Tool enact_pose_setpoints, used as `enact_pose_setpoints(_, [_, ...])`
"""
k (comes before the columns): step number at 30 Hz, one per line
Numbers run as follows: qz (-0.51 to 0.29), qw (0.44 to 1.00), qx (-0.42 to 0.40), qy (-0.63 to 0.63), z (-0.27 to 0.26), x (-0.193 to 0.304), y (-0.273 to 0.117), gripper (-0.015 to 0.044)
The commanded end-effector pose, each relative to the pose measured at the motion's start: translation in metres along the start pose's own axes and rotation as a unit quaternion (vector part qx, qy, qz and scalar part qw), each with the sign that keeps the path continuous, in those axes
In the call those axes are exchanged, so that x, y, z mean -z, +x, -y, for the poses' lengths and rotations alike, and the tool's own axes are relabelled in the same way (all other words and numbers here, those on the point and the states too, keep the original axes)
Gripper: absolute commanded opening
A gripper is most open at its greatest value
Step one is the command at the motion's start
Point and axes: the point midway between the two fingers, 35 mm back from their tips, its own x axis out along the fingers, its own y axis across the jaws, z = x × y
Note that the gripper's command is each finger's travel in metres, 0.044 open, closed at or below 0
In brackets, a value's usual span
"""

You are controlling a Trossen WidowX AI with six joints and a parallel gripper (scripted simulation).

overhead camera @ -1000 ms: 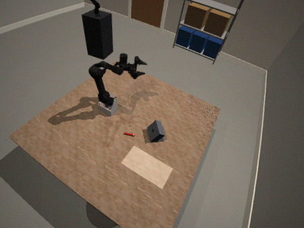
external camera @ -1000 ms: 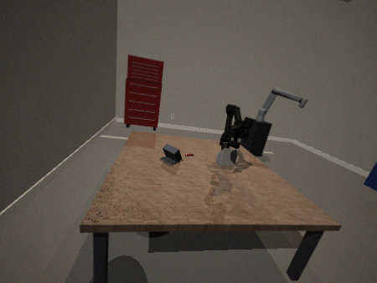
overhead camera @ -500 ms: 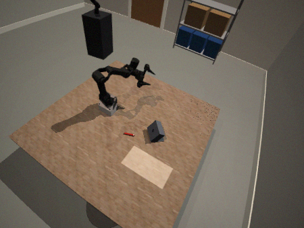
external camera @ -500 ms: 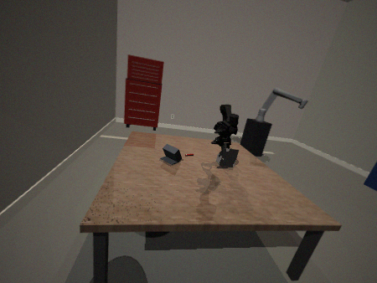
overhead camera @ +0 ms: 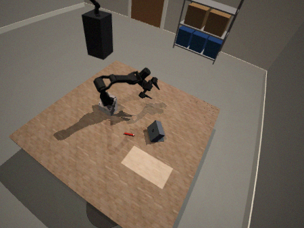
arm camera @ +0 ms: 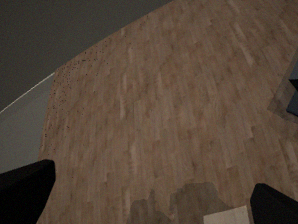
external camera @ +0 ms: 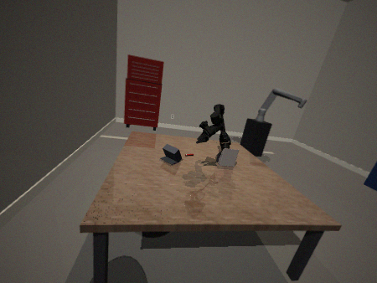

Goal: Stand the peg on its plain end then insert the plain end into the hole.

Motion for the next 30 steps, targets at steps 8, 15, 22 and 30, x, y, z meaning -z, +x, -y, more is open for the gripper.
enact_pose_setpoints(8, [-0.081, 0.983, 0.105, -0.13, 0.075, -0.037, 0.037, 0.044])
enact_pose_setpoints(15, [-0.149, 0.956, 0.15, -0.203, 0.13, -0.053, 0.05, 0.044])
enact_pose_setpoints(22, [-0.216, 0.926, 0.175, -0.258, 0.178, -0.063, 0.053, 0.044])
enact_pose_setpoints(30, [-0.319, 0.873, 0.186, -0.318, 0.243, -0.072, 0.046, 0.044])
